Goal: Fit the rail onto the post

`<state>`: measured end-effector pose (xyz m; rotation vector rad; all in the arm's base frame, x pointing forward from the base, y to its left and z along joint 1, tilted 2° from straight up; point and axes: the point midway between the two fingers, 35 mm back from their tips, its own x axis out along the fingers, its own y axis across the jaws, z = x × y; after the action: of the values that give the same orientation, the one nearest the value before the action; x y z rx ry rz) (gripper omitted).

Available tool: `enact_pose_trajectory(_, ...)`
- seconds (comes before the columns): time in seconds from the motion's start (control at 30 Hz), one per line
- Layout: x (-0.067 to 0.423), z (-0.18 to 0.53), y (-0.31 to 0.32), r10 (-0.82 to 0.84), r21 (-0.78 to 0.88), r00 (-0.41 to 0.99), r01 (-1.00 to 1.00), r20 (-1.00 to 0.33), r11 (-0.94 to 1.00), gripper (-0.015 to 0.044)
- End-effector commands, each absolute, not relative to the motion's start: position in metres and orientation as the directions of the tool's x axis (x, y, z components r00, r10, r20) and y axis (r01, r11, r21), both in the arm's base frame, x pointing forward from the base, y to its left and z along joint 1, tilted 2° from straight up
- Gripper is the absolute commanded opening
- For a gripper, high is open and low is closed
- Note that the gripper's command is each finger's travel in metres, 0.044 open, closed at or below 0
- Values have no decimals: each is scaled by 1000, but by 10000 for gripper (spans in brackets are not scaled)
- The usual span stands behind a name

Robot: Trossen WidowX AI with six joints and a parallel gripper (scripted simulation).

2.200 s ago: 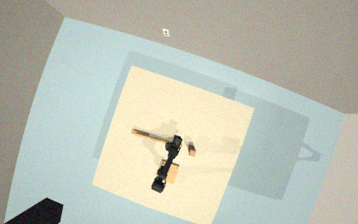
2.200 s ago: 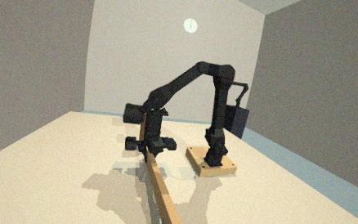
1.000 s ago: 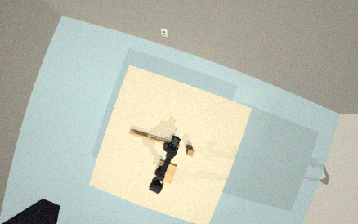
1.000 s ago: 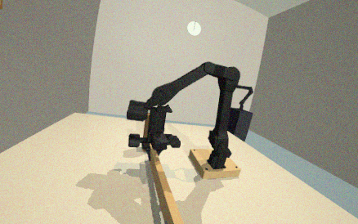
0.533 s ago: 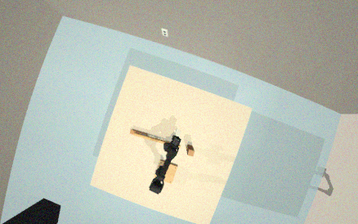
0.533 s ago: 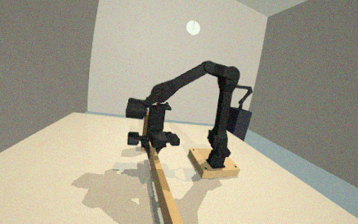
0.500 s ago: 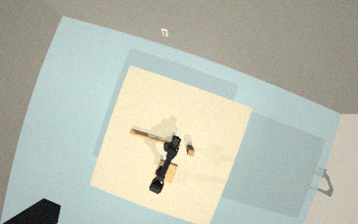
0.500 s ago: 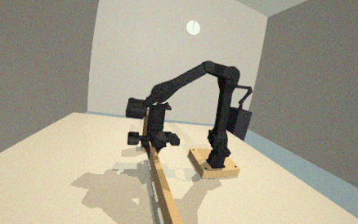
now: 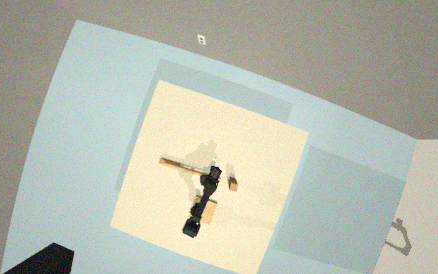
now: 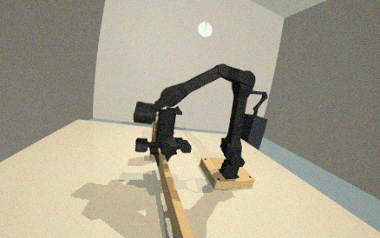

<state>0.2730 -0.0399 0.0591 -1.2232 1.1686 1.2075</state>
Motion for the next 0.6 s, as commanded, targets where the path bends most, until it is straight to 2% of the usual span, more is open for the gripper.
enact_pose_trajectory(0.0, 275, 65, -40, 19, -42, 42, -999, -999, -17, 0)
enact_pose_trajectory(0.57, 275, 63, -40, 19, -42, 42, -999, -999, -17, 0)
